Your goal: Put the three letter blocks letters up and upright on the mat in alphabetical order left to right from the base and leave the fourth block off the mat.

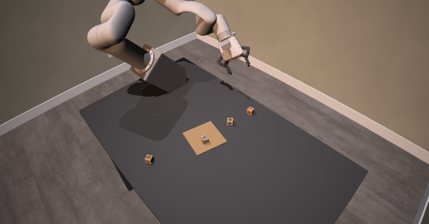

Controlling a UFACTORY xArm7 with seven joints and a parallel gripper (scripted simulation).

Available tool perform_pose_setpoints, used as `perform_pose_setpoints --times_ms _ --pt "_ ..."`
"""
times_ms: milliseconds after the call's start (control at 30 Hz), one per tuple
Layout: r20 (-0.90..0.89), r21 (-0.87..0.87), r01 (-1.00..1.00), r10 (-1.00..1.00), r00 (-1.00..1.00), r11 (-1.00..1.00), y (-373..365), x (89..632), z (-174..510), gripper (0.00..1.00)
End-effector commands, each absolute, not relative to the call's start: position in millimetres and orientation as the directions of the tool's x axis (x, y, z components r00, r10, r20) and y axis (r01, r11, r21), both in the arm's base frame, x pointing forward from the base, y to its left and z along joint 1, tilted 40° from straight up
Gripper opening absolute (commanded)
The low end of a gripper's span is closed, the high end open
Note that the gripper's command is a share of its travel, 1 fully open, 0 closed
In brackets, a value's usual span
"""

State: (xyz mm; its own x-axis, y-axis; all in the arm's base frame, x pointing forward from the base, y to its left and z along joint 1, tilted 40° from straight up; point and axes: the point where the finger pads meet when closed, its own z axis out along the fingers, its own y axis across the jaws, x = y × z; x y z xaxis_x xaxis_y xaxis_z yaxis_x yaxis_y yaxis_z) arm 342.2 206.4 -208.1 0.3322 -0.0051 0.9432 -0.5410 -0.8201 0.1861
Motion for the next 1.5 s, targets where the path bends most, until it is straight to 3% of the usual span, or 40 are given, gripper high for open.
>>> perform_pose_setpoints --times_ms 0,600,1467 --pt "0.933 0.259 -0.615 0.03 0.358 -0.744 202.8 376.5 -208.6 1.0" --pt "0.886 0.428 -0.731 0.086 0.456 -0.531 152.0 468.3 -188.3 1.0" --pt "0.885 0.43 -0.732 0.086 0.458 -0.528 151.1 469.3 -187.9 1.0"
